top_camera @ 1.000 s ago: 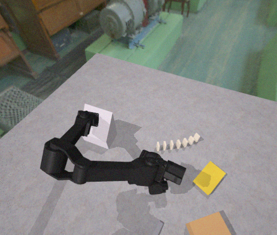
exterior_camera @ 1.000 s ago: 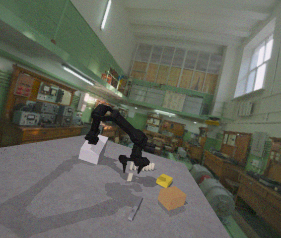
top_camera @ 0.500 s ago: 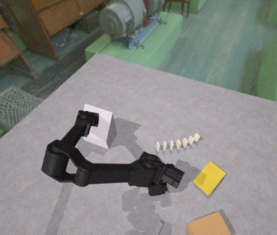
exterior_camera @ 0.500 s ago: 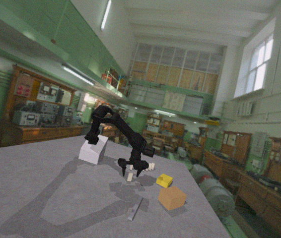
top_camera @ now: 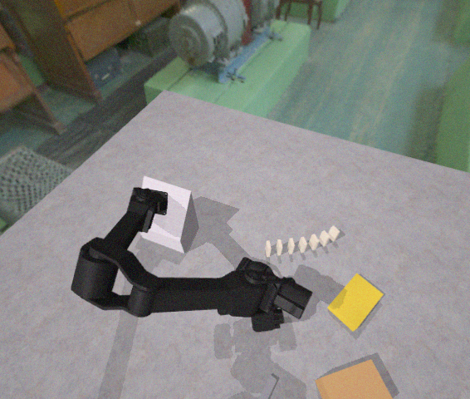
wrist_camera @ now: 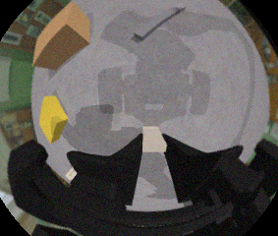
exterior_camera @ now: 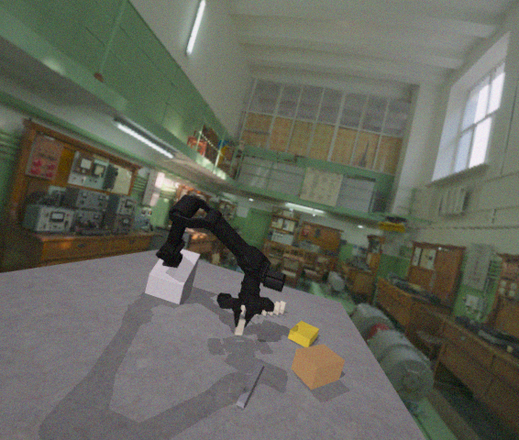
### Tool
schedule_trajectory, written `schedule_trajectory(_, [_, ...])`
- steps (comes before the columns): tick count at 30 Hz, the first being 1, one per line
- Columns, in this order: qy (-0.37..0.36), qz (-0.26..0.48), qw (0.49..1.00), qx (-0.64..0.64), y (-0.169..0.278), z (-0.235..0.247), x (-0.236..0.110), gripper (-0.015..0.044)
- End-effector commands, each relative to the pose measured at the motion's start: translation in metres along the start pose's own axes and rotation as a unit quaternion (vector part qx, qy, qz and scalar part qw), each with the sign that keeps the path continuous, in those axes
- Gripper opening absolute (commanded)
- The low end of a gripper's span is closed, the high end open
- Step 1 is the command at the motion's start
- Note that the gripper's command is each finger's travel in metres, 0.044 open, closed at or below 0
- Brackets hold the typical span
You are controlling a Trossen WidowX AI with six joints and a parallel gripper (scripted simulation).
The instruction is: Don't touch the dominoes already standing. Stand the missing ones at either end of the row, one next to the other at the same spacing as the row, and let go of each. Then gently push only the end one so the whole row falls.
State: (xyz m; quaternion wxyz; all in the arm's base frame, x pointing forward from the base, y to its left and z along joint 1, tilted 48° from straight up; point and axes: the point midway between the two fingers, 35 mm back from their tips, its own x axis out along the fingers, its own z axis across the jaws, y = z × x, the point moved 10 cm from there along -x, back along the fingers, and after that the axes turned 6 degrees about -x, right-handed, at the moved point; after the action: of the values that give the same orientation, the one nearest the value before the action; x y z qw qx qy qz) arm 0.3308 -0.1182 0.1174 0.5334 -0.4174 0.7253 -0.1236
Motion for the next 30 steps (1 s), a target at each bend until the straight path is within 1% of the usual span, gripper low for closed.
schedule_trajectory(1, [0.002,0.0,1.0,-0.003,0.001,0.0,0.001,0.0107])
schedule_trajectory(5, [0.002,0.0,1.0,-0.003,0.001,0.0,0.001,0.0107])
schedule_trajectory(7, [0.001,0.001,1.0,-0.003,0.0,0.003,-0.009,0.0107])
schedule_trajectory(8, [-0.001,0.002,1.0,-0.003,-0.001,0.005,-0.021,0.0107])
schedule_trajectory(13, [-0.003,0.005,1.0,-0.001,-0.001,0.005,-0.108,0.0107])
schedule_trajectory(15, [-0.002,0.003,1.0,-0.001,0.0,0.002,-0.13,0.0107])
schedule_trajectory(22, [-0.002,0.003,1.0,-0.011,0.002,0.002,-0.132,0.0107])
schedule_trajectory(24, [-0.004,0.005,0.995,-0.097,0.018,0.011,-0.133,0.0107])
schedule_trajectory(26, [-0.007,0.007,0.973,-0.229,0.043,0.022,-0.134,0.0107])
schedule_trajectory(28, [-0.009,0.007,0.934,-0.356,0.069,0.03,-0.135,0.0107])
schedule_trajectory(30, [-0.01,0.006,0.879,-0.477,0.095,0.037,-0.135,0.0107])
